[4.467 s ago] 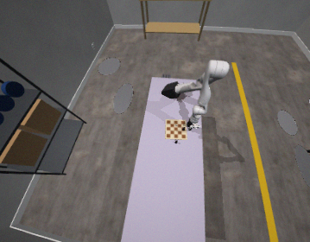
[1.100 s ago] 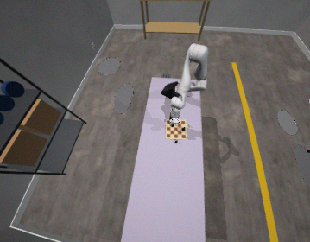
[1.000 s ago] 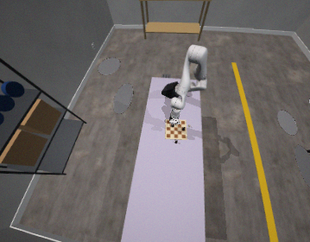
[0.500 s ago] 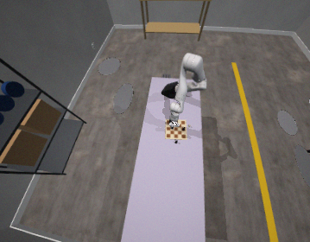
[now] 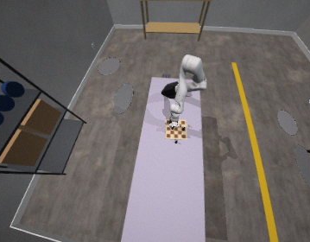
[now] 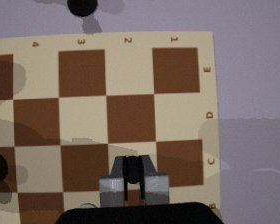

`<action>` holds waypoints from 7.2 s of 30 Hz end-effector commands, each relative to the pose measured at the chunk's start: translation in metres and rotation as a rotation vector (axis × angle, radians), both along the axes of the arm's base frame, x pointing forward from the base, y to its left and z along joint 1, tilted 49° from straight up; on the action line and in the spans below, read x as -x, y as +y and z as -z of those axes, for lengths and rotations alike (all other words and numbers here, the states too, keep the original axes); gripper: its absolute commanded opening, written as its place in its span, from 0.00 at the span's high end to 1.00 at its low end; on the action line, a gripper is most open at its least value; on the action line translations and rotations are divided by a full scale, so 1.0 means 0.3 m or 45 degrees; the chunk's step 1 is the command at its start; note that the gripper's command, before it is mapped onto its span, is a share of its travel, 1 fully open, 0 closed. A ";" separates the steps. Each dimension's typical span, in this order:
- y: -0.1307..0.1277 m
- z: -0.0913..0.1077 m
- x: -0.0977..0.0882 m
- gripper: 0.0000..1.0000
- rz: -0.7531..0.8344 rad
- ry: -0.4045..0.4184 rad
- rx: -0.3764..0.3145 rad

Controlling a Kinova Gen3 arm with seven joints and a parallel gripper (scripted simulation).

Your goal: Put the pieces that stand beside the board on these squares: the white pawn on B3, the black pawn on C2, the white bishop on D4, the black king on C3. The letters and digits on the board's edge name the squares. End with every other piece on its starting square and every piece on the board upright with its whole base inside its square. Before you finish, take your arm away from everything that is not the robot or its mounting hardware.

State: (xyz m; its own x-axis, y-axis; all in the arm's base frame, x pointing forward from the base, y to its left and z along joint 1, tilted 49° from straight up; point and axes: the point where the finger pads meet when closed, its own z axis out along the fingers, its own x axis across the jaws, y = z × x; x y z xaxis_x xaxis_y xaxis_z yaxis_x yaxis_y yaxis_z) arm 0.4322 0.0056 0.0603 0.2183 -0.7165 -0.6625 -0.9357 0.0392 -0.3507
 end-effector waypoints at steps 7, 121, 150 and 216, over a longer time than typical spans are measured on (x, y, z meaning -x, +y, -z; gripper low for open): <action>-0.002 -0.001 -0.001 1.00 0.001 -0.001 0.001; 0.005 0.008 -0.005 1.00 0.001 -0.001 0.001; 0.004 0.006 -0.004 0.32 0.001 -0.001 0.001; -0.152 -0.280 0.098 0.00 0.124 0.122 -0.068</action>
